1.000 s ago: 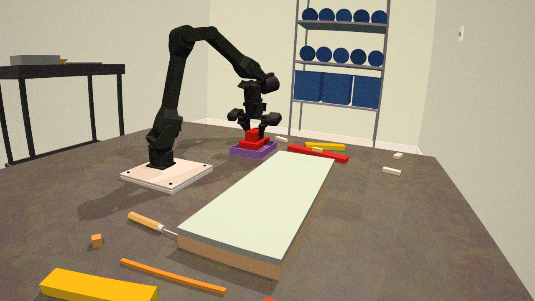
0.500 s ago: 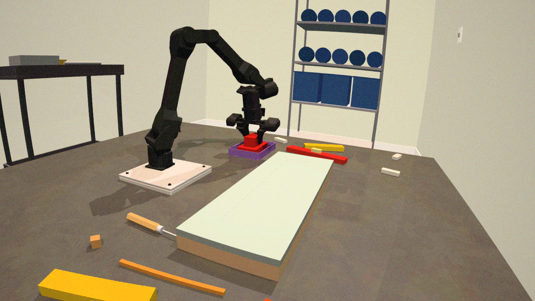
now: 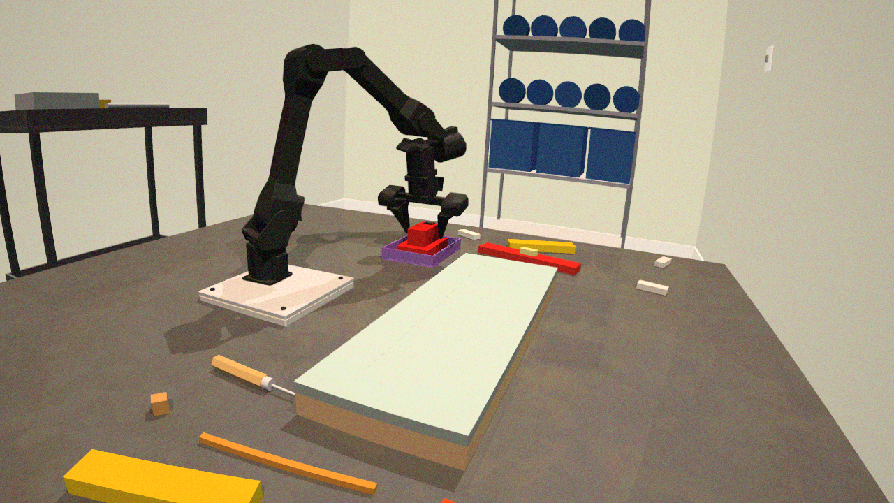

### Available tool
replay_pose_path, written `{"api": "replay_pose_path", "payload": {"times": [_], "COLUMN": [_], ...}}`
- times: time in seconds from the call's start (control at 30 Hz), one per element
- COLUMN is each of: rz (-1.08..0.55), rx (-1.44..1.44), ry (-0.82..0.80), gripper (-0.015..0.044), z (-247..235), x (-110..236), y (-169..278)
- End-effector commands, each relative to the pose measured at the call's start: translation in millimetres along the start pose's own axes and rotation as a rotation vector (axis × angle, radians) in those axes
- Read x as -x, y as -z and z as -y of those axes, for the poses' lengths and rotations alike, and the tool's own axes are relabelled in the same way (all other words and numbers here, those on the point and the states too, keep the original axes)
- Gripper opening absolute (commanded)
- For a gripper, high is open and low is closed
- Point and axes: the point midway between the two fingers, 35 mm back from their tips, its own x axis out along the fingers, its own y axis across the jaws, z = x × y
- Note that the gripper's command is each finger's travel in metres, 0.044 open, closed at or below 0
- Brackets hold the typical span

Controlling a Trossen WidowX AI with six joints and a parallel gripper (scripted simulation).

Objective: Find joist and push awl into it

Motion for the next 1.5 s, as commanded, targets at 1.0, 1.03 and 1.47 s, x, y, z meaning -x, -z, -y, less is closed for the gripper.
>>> {"api": "replay_pose_path", "payload": {"times": [1.0, 1.03, 1.47], "rz": [-0.155, -0.166, -0.27], "rx": [-0.833, -0.872, -1.39], "ry": [0.256, 0.258, 0.232], "gripper": [0.044, 0.044, 0.044], "z": [168.2, 165.3, 58.6], "x": [136.1, 138.9, 166.0], "y": [309.1, 325.7, 503.2]}}
